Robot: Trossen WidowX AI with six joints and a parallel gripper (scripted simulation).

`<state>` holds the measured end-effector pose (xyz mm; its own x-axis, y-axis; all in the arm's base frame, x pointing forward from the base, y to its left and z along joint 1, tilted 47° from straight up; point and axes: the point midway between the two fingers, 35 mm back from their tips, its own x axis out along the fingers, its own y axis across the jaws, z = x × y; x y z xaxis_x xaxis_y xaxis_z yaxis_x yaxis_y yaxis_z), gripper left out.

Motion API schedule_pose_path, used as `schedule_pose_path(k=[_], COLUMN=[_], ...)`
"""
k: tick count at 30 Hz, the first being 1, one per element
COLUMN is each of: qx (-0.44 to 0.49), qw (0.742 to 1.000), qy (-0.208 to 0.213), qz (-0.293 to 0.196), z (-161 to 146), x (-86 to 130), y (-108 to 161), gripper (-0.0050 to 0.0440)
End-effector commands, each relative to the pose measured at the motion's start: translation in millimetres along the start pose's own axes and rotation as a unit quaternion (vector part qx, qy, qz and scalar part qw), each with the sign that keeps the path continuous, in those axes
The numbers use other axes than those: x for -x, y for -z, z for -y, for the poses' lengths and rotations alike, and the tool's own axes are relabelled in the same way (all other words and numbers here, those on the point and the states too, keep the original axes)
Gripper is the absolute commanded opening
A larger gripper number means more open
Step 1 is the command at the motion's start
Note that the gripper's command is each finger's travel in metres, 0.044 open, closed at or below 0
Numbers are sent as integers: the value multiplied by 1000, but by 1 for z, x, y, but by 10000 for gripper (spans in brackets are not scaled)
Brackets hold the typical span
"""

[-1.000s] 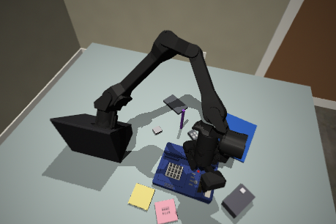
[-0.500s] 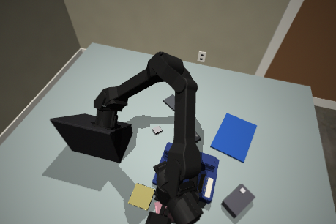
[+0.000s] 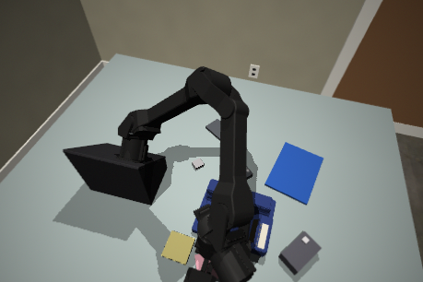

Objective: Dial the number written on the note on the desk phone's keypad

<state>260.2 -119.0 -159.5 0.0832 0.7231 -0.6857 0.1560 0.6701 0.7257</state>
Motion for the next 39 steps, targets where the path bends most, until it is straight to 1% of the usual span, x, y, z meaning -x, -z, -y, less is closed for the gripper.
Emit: schedule_pose_path(k=[1,6,25,27,28,30,33,34,39], qx=[0,0,0,0,-1,-1,0,0,0], qw=[1000,1000,1000,1000,1000,1000,1000,1000,1000], qy=[-3,-3,-3,-3,-2,-2,-3,-3,-3], qz=[0,0,0,0,0,0,0,0,0], z=[4,29,30,31,31,31,31,30,30], x=[-1,-1,-2,-1,-1,-1,-1,-1,-1], y=[-4,-28,-29,-21,-11,-11,22,28,30], gripper=[440,440,440,440,440,440,440,440,440])
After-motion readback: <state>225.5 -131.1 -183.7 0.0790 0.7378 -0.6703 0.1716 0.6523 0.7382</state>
